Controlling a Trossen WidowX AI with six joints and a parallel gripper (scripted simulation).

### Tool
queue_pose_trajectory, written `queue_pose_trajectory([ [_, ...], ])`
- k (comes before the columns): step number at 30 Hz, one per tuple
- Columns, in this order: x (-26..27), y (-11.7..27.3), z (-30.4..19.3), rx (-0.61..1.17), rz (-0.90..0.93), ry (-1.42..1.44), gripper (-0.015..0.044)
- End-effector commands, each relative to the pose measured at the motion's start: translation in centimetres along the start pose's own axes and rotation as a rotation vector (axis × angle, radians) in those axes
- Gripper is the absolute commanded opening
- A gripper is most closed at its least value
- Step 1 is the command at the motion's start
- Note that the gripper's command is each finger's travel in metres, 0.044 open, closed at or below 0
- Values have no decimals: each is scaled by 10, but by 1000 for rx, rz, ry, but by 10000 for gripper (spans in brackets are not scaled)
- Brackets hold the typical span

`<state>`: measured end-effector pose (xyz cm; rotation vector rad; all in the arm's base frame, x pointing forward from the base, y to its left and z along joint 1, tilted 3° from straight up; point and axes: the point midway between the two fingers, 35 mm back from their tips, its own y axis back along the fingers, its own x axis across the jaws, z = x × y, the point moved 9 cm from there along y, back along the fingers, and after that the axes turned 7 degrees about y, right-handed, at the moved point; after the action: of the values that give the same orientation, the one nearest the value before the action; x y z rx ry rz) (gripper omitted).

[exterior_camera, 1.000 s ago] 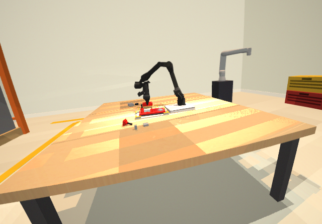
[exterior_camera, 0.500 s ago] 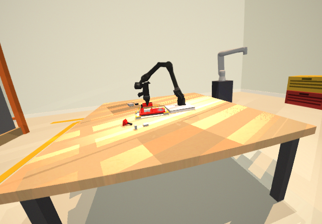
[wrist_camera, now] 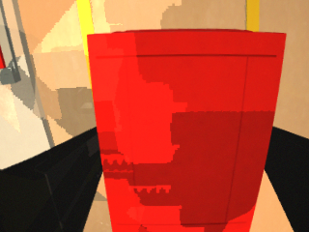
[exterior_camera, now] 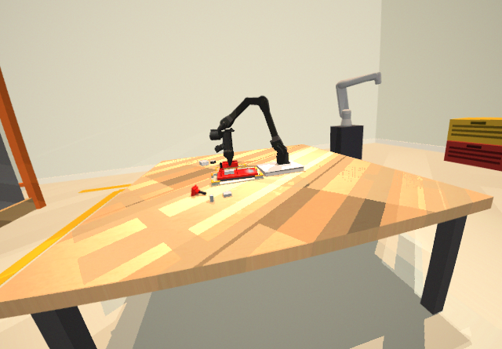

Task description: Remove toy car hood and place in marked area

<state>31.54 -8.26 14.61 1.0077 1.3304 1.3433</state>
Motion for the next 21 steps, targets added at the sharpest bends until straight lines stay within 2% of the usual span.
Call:
queue_pose_trajectory([
  [1,1,-5,-1,7,7,6,0],
  [15,1,-8,-1,7,7,6,0],
  [21,0,-6,-1,4,2,0,157],
])
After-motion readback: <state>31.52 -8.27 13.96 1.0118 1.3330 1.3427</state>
